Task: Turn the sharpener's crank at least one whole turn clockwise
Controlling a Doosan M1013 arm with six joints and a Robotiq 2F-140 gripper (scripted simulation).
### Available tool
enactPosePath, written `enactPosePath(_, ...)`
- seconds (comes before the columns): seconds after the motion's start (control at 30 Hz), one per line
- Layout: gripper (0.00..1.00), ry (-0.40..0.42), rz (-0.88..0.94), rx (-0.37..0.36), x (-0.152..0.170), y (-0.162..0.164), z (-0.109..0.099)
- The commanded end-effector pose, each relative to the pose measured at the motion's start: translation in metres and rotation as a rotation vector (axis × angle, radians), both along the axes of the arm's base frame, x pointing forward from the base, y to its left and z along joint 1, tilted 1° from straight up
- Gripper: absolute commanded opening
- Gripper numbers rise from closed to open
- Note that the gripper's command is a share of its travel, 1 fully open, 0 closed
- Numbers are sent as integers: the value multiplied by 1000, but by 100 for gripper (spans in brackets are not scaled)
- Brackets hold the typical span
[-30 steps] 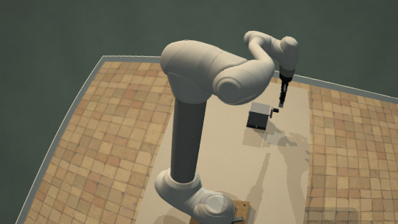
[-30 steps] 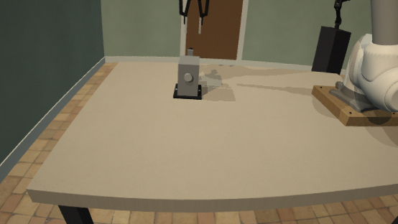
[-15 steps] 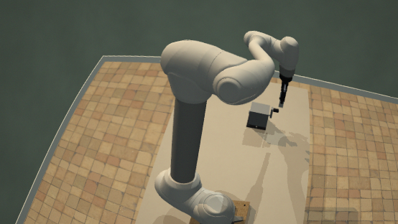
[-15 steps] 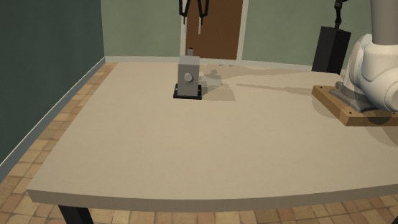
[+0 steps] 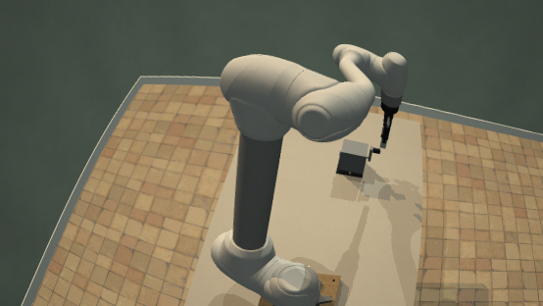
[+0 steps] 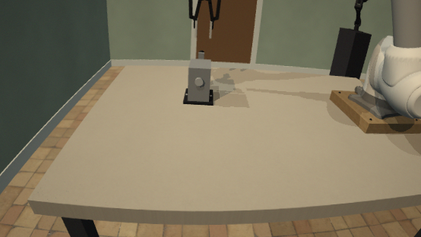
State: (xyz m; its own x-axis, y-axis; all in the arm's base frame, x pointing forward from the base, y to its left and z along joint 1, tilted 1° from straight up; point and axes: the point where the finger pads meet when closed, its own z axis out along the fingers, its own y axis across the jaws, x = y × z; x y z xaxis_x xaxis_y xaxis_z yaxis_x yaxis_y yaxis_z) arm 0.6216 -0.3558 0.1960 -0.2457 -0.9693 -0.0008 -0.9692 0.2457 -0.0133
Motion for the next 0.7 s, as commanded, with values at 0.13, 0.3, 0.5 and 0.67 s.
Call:
enactPosePath(0.13, 32, -4, -5, 6, 3, 4, -14)
enactPosePath(0.3, 32, -4, -5, 6, 3, 4, -20)
enactPosePath(0.5, 32, -4, -5, 6, 3, 4, -28)
enactPosePath(0.67, 32, -4, -5, 6, 3, 4, -34)
